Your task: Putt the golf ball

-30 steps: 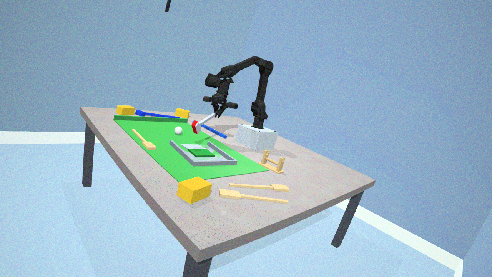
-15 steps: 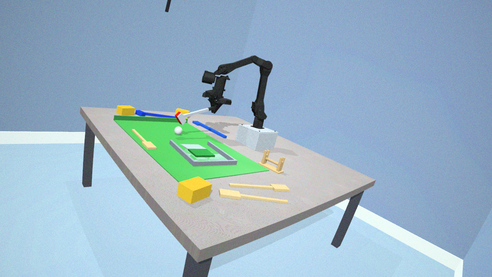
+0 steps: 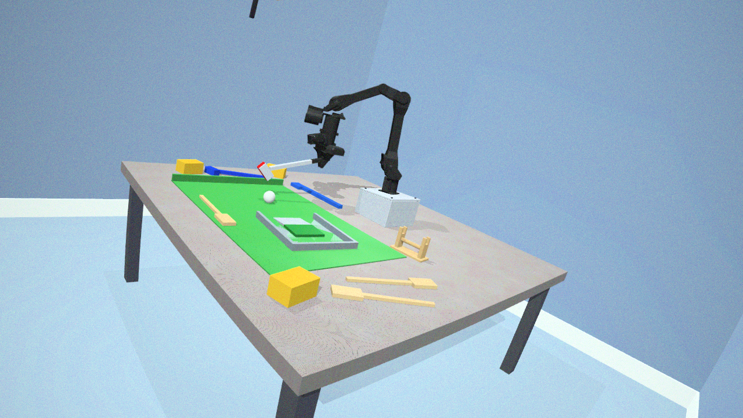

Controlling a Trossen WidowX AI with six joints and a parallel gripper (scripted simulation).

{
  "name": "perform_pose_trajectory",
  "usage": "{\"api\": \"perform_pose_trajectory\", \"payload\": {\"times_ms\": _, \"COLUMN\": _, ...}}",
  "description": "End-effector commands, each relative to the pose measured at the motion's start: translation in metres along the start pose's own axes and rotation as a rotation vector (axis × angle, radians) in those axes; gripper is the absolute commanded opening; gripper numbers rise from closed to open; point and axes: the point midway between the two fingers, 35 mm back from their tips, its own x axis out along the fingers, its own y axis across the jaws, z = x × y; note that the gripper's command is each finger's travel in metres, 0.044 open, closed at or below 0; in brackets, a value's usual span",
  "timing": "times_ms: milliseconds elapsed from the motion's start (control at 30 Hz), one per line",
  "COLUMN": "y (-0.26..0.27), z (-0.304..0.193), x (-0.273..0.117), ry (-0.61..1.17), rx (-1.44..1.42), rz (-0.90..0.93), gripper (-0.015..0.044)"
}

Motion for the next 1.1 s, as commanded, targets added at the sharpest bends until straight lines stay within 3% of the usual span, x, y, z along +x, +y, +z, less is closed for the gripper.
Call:
{"api": "perform_pose_trajectory", "payload": {"times_ms": 0, "y": 0.000, "z": -0.001, "x": 0.016, "ry": 0.007, "rx": 0.007, "rz": 0.005, "gripper": 0.0000}}
{"api": "perform_pose_trajectory", "payload": {"times_ms": 133, "y": 0.001, "z": -0.002, "x": 0.033, "ry": 0.007, "rx": 0.007, "rz": 0.005, "gripper": 0.0000}}
{"api": "perform_pose_trajectory", "payload": {"times_ms": 1067, "y": 0.001, "z": -0.002, "x": 0.061, "ry": 0.006, "rx": 0.011, "rz": 0.003, "gripper": 0.0000}}
